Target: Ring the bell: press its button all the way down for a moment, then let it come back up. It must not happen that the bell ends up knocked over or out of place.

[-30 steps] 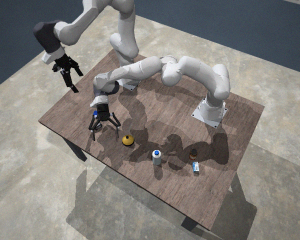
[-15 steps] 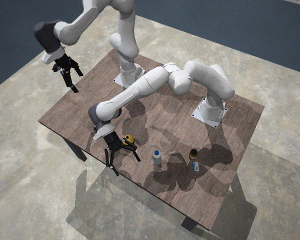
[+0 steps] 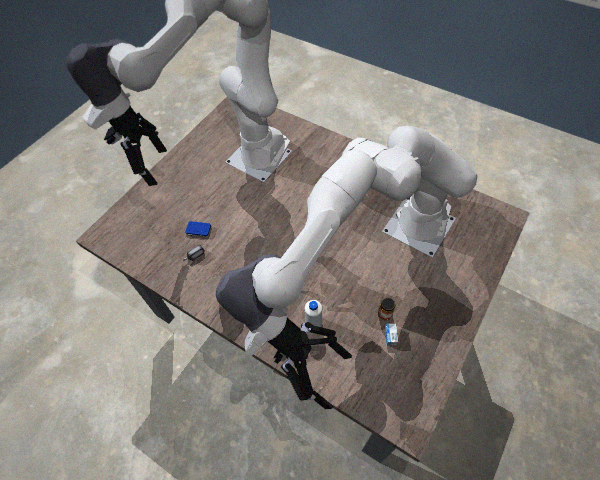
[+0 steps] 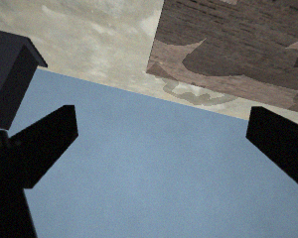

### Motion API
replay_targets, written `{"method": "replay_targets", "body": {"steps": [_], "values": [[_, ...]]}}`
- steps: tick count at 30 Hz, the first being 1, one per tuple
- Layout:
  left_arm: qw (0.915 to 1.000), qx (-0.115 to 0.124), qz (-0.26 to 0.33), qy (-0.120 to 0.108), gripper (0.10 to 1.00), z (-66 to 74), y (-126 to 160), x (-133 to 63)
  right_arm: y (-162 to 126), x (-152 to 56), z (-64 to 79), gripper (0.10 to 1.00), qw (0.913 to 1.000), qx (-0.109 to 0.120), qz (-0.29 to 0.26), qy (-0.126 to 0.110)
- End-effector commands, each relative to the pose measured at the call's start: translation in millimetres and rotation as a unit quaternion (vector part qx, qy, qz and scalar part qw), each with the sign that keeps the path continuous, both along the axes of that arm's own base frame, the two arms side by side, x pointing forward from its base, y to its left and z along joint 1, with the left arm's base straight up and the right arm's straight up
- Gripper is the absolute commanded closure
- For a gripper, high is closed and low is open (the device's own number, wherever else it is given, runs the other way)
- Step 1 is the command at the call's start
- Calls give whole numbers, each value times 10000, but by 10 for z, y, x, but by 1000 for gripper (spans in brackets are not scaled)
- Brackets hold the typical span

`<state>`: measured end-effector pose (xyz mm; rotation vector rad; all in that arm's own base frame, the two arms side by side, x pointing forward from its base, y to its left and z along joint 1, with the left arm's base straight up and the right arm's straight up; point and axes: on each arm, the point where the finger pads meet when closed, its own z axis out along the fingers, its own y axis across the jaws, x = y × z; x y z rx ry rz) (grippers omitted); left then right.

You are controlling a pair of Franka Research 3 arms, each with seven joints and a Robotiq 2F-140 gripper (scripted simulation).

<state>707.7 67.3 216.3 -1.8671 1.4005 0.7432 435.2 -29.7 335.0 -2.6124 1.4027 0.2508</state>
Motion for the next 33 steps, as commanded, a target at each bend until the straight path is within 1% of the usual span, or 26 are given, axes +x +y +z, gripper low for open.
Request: {"method": "replay_targets", "body": {"steps": [1, 6, 7, 11, 13, 14, 20, 28, 30, 31, 33], "values": [[9989, -253, 400, -65, 98, 18, 370, -101, -13, 10, 0, 98, 10000, -12, 20, -17], [9949, -445, 892, -141, 98, 89, 863, -262, -13, 10, 0, 98, 10000, -12, 20, -17], [9948, -450, 905, -143, 98, 91, 875, -267, -13, 10, 0, 98, 10000, -12, 20, -17], [9905, -575, 1230, -203, 98, 140, 1192, -393, -13, 10, 0, 98, 10000, -12, 20, -17], [9905, -575, 1230, -203, 98, 140, 1192, -393, -13, 10, 0, 98, 10000, -12, 20, -17], [9875, -646, 1417, -240, 98, 168, 1370, -473, -13, 10, 0, 98, 10000, -12, 20, -17], [9811, -770, 1750, -312, 98, 220, 1682, -628, -13, 10, 0, 98, 10000, -12, 20, -17], [9688, -953, 2247, -435, 98, 300, 2132, -890, -13, 10, 0, 98, 10000, -12, 20, -17], [9688, -953, 2247, -435, 98, 300, 2132, -890, -13, 10, 0, 98, 10000, -12, 20, -17], [9637, -1015, 2420, -482, 98, 329, 2285, -990, -13, 10, 0, 98, 10000, -12, 20, -17], [9610, -1047, 2509, -507, 98, 344, 2362, -1043, -13, 10, 0, 98, 10000, -12, 20, -17]]}}
